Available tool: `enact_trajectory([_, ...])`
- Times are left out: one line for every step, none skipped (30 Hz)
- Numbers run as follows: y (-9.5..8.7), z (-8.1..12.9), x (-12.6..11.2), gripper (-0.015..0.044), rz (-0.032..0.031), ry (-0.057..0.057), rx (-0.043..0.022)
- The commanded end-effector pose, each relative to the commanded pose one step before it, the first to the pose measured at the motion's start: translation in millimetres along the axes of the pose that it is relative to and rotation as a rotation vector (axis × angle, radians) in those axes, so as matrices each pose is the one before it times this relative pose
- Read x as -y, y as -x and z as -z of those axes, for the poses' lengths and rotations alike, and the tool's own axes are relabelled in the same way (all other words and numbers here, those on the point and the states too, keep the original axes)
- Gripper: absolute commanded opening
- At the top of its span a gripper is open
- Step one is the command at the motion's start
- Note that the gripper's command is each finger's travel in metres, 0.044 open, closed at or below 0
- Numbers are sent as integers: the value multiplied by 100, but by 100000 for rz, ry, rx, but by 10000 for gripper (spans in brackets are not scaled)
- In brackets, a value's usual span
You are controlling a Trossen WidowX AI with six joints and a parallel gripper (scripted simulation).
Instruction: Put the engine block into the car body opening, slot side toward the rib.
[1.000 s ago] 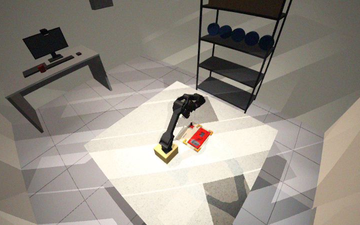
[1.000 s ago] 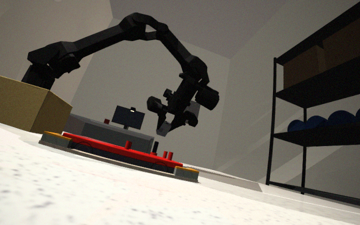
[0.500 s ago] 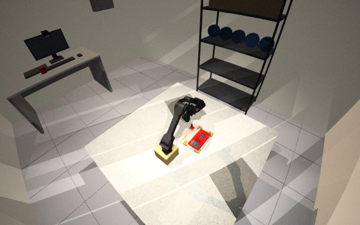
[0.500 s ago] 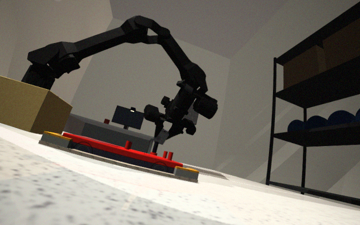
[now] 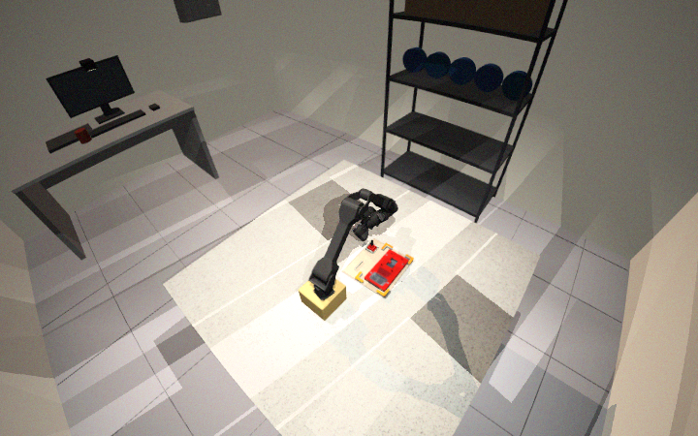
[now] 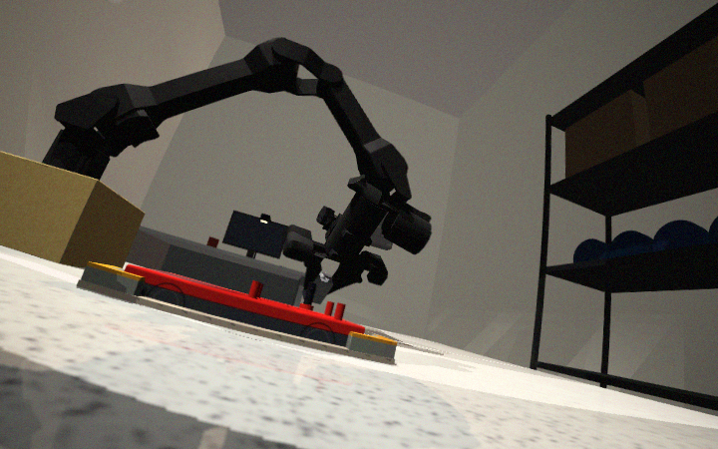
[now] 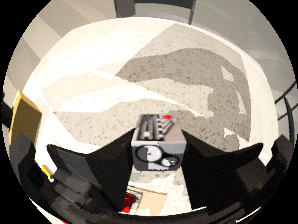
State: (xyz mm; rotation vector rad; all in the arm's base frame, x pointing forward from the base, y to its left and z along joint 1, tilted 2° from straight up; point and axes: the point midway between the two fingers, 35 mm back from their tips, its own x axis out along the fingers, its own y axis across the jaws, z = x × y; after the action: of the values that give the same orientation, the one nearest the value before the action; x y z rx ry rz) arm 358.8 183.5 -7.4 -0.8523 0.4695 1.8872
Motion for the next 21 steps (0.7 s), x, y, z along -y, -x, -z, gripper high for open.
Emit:
enact_trajectory([-688, 428, -222, 0, -402, -589, 748])
enact_trajectory([-155, 139, -1, 0, -1, -1, 1])
enact_trajectory([-181, 162, -1, 0, -1, -1, 1])
enact_trajectory([-106, 95, -1, 0, 0, 0, 1])
enact_trajectory([-118, 106, -1, 0, 0, 0, 1])
enact_trajectory([-155, 139, -1, 0, -1, -1, 1])
enact_trajectory([-181, 162, -1, 0, -1, -1, 1])
enact_trajectory([-187, 168, -2, 0, -1, -1, 1])
enact_trajectory([-105, 94, -2, 0, 0, 0, 1])
enact_trajectory([-118, 106, -1, 0, 0, 0, 1])
enact_trajectory([-155, 139, -1, 0, -1, -1, 1])
enact_trajectory([-181, 162, -1, 0, -1, -1, 1])
enact_trajectory([-187, 168, -2, 0, -1, -1, 1])
enact_trajectory([-105, 94, -2, 0, 0, 0, 1])
enact_trajectory([-118, 106, -1, 0, 0, 0, 1])
enact_trajectory([-155, 139, -1, 0, -1, -1, 1])
enact_trajectory([-181, 162, -1, 0, -1, -1, 1])
enact_trajectory([-177, 159, -1, 0, -1, -1, 1])
enact_trajectory([-98, 88, -1, 0, 0, 0, 1])
enact_trajectory([0, 0, 0, 0, 0, 0, 0])
enact_trajectory([134, -103, 34, 0, 3, 3, -2])
